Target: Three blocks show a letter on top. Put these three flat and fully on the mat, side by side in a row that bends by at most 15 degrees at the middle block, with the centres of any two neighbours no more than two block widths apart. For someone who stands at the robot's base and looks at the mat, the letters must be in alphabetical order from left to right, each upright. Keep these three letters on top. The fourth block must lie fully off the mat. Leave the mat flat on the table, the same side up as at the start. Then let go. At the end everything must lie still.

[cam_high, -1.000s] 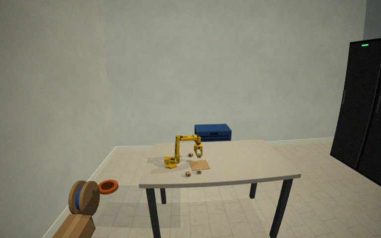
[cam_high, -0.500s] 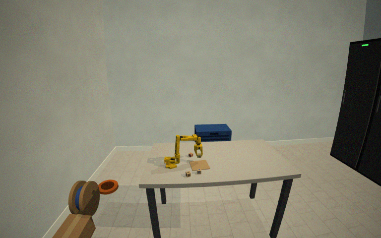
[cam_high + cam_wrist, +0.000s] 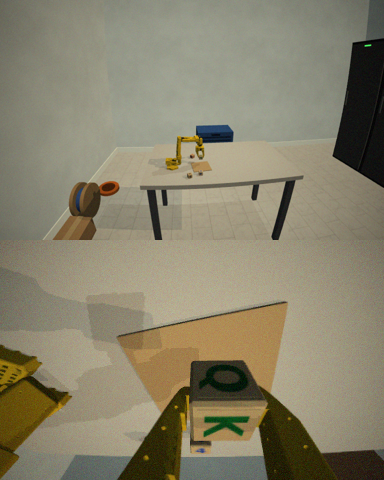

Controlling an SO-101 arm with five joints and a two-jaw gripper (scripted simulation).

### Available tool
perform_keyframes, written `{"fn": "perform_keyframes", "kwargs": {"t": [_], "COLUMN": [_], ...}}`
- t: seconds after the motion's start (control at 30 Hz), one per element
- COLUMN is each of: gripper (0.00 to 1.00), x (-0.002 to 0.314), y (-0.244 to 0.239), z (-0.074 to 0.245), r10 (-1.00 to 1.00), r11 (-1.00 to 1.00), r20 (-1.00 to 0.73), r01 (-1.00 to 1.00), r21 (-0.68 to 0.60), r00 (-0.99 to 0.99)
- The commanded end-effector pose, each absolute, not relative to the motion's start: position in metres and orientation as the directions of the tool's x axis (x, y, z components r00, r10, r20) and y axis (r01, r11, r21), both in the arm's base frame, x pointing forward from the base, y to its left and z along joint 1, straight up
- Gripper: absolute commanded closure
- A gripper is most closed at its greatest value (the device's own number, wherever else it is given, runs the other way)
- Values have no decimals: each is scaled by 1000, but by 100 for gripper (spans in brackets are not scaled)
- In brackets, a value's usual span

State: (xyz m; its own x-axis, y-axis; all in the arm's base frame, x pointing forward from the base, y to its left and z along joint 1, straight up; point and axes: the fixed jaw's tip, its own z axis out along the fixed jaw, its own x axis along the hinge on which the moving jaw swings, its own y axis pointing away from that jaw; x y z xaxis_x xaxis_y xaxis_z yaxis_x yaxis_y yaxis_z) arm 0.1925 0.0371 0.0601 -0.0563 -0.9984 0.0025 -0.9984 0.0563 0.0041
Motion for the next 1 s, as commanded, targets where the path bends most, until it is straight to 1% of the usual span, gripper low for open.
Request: {"fn": "perform_keyframes", "kwargs": {"t": [0.0, 0.97], "gripper": [100, 100], "x": [205, 206], "y": [39, 42], "z": [81, 81], "r10": [-997, -997], "r11": [72, 67], "r20": [-32, -34], "r01": [-989, -990], "r21": [-128, -127], "r00": [-68, -63]}}
